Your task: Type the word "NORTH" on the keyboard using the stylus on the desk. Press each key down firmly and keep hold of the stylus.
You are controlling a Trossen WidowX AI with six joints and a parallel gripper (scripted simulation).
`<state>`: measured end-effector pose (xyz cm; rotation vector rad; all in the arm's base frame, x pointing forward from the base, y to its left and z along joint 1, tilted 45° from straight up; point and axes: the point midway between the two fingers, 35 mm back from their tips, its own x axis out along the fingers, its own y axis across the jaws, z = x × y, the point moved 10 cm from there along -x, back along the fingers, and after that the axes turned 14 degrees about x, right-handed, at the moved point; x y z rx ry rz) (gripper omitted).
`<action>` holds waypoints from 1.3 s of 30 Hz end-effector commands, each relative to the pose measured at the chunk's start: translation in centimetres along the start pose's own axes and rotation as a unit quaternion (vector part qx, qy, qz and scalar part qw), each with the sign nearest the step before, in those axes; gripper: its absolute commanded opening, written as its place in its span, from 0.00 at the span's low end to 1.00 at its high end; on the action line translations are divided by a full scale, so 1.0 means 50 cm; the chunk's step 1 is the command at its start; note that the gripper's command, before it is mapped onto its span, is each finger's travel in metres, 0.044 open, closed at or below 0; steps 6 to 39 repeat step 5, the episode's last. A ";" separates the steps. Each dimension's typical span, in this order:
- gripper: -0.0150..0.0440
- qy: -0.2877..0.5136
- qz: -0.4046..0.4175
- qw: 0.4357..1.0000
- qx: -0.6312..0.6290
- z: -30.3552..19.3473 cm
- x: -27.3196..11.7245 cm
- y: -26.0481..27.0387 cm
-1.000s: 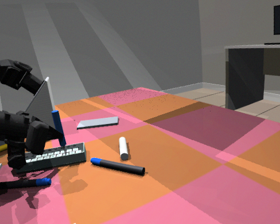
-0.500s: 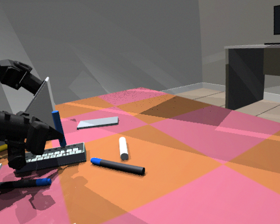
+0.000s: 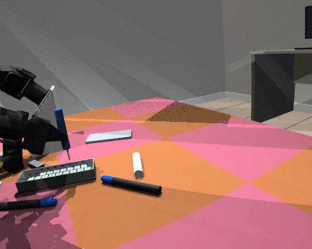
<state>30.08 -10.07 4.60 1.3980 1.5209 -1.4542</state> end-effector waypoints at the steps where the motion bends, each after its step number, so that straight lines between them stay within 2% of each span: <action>1: 0.39 0.000 0.001 1.000 -0.001 0.000 0.000 0.000; 39: 0.39 0.000 0.001 1.000 -0.001 0.000 0.000 0.000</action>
